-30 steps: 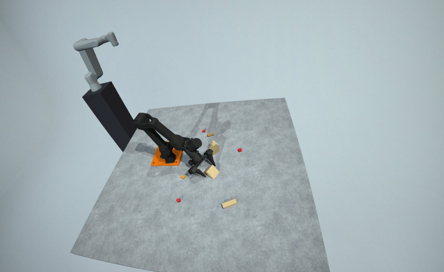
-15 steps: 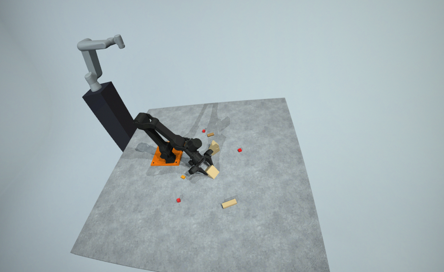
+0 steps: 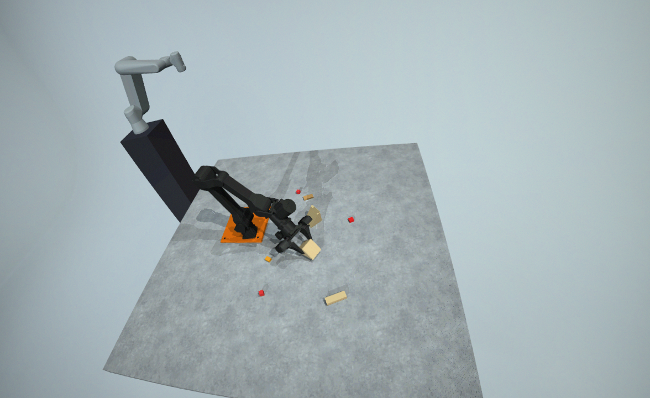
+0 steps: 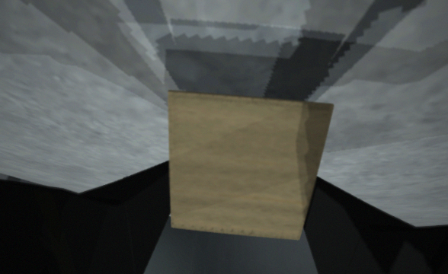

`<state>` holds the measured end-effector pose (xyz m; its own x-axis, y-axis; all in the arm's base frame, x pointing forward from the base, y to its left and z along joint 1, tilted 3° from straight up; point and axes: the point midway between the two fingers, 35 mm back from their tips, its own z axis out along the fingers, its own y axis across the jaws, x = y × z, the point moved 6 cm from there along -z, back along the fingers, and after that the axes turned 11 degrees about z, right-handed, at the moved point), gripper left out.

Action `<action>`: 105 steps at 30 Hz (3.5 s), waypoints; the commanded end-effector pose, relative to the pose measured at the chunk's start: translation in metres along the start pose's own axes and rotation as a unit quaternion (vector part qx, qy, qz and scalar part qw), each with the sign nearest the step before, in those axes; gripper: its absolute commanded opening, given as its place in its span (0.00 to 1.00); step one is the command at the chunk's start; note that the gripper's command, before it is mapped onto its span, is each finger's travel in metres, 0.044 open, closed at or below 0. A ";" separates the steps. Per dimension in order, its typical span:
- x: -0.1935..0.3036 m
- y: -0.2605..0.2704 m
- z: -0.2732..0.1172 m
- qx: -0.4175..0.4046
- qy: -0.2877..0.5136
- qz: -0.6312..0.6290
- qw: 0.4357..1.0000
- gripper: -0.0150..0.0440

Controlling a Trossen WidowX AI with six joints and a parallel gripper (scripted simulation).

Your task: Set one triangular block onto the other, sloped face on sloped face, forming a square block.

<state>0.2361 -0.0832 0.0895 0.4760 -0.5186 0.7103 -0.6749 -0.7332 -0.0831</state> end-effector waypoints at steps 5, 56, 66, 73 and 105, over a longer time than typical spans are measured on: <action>0.029 -0.007 -0.024 0.002 0.009 0.005 1.000 0.25; 0.090 -0.018 -0.045 -0.132 -0.154 0.466 0.861 0.25; 0.100 -0.019 -0.041 -0.200 -0.174 0.585 0.767 0.25; 0.107 -0.020 -0.038 -0.253 -0.177 0.657 0.688 0.25; 0.094 -0.065 -0.083 -0.335 -0.167 0.745 0.553 0.25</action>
<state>0.2817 -0.0614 0.2140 -0.8843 -0.4659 0.0314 -0.4669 0.8830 -0.0477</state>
